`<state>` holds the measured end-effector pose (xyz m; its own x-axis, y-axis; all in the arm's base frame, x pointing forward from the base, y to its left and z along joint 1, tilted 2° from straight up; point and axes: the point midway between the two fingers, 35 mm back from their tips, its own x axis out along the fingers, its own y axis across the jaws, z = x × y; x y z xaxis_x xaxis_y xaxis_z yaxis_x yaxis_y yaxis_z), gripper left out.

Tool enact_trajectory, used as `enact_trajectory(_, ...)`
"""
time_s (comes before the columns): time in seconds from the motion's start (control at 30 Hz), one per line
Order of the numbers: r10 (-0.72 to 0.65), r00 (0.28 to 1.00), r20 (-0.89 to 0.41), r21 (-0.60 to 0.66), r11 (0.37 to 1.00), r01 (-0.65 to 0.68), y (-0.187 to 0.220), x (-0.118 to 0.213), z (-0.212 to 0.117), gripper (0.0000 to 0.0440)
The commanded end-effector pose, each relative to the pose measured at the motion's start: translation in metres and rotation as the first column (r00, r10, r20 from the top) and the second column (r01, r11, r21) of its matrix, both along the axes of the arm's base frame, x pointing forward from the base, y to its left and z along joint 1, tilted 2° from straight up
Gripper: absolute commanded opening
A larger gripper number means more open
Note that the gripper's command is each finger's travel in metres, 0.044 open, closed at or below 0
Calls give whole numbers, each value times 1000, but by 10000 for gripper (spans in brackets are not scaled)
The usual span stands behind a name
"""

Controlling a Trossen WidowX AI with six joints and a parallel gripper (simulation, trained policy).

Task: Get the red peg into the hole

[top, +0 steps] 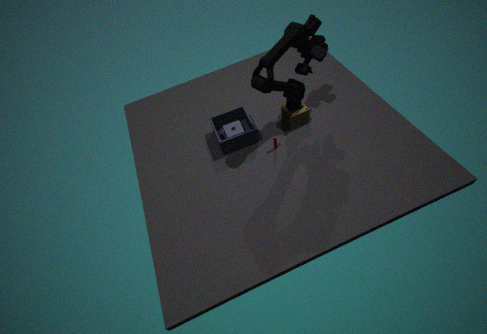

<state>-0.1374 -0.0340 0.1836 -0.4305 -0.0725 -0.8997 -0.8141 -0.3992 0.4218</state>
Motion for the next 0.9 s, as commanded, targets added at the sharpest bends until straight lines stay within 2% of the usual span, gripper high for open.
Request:
enact_trajectory(0.0,19,1000,-4,3,1000,-19,-2,-1,1,415)
enact_trajectory(0.1,100,995,2,17,995,-100,-10,1,1,440)
enact_trajectory(0.27,267,964,14,54,962,-267,-29,4,1,440)
enact_trajectory(0.43,425,905,29,95,900,-425,-48,9,1,440)
enact_trajectory(0.63,597,801,49,141,790,-597,-70,19,0,440)
enact_trajectory(0.87,765,639,77,191,618,-763,-95,35,0,440)
